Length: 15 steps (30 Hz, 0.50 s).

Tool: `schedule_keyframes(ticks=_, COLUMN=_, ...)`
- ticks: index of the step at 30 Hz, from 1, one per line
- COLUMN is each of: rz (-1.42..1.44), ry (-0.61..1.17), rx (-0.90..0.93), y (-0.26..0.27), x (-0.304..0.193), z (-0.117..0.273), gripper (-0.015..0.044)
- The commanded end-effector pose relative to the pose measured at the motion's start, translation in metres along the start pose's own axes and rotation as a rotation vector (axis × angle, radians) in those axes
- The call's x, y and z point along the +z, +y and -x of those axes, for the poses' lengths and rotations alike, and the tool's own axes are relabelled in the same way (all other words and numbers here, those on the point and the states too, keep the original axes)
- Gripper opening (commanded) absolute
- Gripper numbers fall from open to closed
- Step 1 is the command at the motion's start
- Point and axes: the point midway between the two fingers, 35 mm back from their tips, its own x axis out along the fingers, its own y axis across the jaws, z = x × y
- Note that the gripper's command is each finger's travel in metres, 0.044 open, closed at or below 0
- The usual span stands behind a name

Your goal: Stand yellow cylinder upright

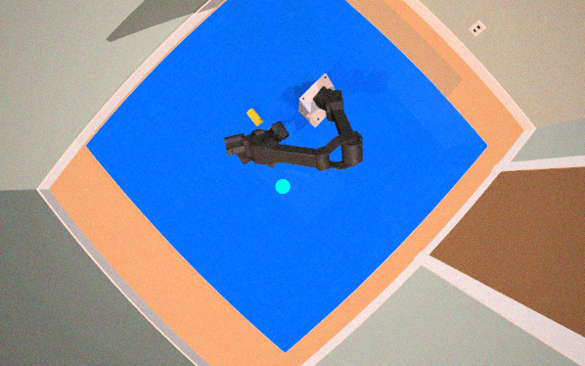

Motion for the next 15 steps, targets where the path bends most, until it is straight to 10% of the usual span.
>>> schedule_keyframes(ticks=1, rz=0.026, ry=0.005, rx=0.003, y=0.004, x=-0.036, z=0.006, gripper=0.0309)
schedule_keyframes(ticks=15, rz=0.094, ry=-0.026, rx=0.008, y=0.032, x=-0.117, z=0.011, gripper=0.0309)
